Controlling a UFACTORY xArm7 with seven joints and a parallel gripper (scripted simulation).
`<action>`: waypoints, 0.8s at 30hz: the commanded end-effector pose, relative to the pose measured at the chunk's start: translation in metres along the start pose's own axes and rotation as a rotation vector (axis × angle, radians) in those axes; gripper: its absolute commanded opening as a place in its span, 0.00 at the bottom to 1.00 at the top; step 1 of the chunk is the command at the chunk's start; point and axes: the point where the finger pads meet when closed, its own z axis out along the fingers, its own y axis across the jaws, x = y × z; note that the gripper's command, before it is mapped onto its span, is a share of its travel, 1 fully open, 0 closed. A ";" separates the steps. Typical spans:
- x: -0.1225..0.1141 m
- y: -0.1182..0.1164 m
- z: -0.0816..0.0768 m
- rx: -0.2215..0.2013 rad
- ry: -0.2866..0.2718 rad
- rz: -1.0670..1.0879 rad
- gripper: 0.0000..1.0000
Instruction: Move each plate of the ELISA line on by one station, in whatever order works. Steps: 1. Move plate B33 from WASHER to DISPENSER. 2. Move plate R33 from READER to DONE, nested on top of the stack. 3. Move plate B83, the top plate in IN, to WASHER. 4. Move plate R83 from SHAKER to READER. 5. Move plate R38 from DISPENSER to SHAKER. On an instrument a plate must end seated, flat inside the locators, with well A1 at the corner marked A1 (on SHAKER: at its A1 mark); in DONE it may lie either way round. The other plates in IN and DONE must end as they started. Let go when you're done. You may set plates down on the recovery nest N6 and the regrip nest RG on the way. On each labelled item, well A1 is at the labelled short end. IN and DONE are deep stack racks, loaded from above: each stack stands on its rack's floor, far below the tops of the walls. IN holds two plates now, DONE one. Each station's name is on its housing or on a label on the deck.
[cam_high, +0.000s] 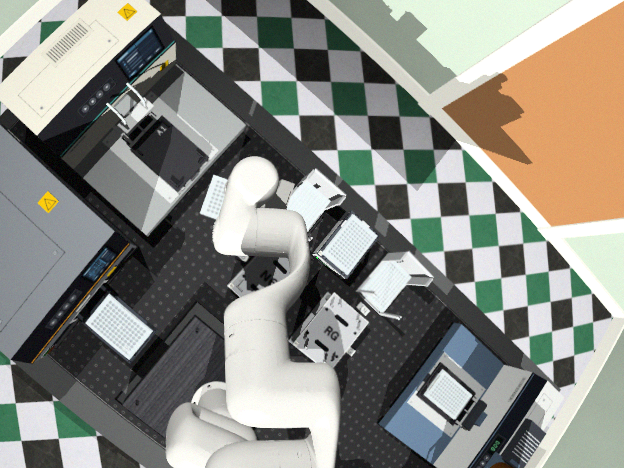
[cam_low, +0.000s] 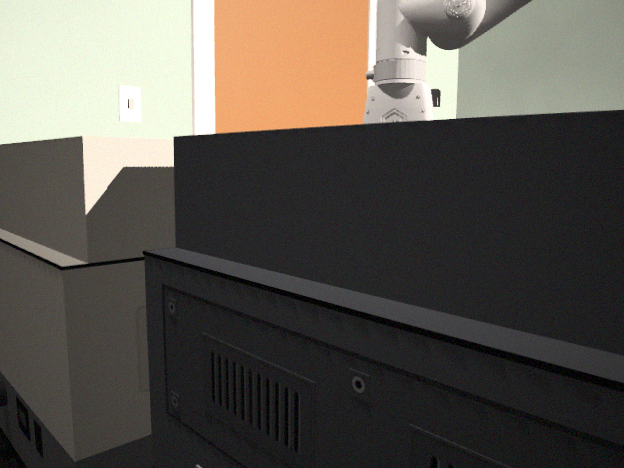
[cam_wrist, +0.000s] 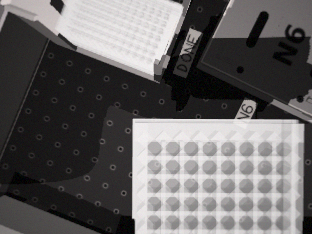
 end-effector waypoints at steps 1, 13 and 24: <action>-0.006 -0.004 -0.002 0.004 0.000 0.002 0.00; -0.040 -0.019 -0.002 0.004 0.000 0.096 0.00; -0.067 -0.031 -0.002 0.004 0.000 0.129 0.00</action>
